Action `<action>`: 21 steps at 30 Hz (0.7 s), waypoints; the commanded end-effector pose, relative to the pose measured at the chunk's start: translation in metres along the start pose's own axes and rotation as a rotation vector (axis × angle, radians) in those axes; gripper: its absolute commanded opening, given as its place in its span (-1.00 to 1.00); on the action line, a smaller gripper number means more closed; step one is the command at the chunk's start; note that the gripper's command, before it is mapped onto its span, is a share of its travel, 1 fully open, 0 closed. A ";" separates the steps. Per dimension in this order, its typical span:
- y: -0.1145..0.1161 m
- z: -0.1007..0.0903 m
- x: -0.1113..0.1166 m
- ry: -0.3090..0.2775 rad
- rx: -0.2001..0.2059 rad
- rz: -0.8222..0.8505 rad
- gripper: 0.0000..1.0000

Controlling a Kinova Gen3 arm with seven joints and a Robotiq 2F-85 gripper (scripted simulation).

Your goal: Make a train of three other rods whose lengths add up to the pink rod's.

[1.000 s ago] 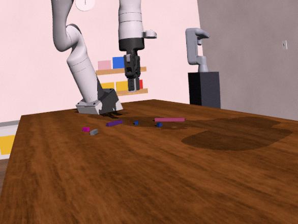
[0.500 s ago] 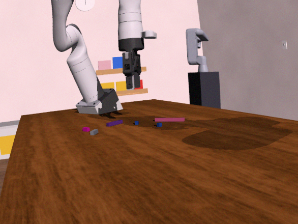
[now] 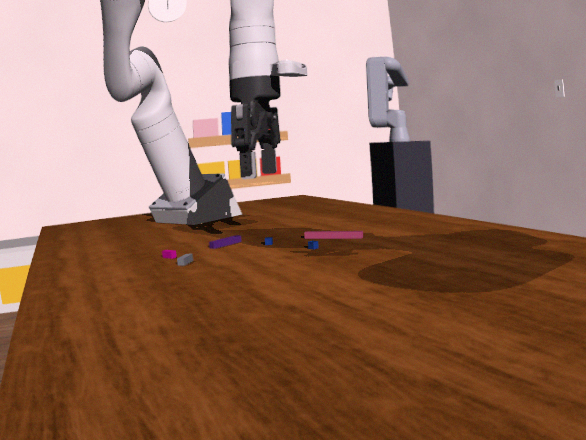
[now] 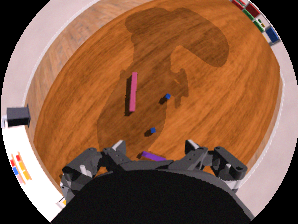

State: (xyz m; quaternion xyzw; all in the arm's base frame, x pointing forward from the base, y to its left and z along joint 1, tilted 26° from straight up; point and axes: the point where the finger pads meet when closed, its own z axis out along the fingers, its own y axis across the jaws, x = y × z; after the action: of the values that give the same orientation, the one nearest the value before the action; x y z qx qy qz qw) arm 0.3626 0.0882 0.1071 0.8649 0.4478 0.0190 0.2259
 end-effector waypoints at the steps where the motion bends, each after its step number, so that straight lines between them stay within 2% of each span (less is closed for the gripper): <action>1: 0.001 -0.001 -0.001 0.002 -0.002 0.031 1.00; 5: 0.002 0.000 -0.002 0.001 -0.002 0.066 1.00; 19: 0.013 0.004 -0.012 -0.006 -0.003 0.406 1.00; 21: 0.013 0.004 -0.012 -0.006 -0.003 0.406 1.00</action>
State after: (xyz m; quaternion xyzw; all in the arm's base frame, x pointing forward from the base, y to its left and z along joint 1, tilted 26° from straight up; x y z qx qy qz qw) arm 0.3655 0.0700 0.1101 0.9370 0.2645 0.0596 0.2201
